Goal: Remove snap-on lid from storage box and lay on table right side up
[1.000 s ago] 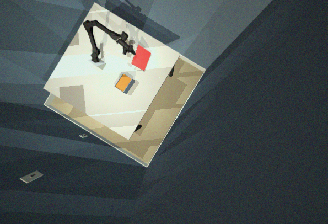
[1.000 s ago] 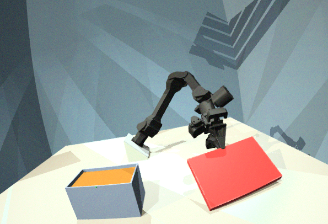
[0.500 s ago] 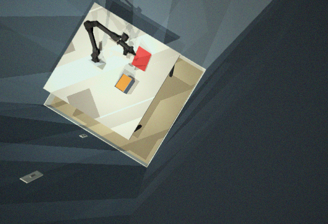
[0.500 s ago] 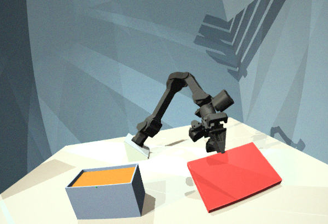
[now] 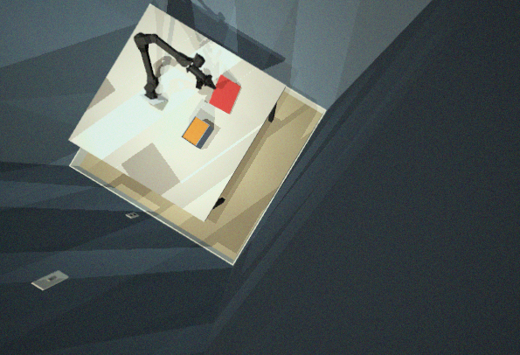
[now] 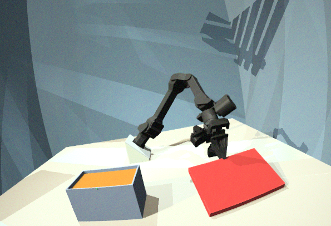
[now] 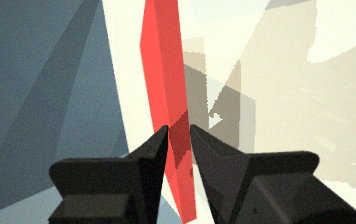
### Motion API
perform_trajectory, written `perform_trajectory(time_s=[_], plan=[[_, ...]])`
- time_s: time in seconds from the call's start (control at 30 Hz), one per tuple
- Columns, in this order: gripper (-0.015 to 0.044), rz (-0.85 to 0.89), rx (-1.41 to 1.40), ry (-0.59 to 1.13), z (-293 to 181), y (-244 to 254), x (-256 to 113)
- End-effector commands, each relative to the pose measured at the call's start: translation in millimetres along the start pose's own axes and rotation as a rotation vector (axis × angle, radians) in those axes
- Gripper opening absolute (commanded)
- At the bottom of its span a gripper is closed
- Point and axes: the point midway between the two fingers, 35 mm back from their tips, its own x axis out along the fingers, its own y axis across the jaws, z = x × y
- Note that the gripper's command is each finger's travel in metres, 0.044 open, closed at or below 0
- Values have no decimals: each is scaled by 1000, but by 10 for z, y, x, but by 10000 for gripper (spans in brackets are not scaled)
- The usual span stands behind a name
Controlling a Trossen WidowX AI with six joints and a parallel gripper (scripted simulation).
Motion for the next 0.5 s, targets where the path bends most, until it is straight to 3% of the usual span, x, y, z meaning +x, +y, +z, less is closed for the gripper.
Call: perform_trajectory(time_s=[0.0, 0.17, 0.47], plan=[[0, -24, 8, -12, 47, -100, 64], [0, -24, 8, -11, 47, -131, 88], [236, -23, 8, -11, -8, -31, 24]])
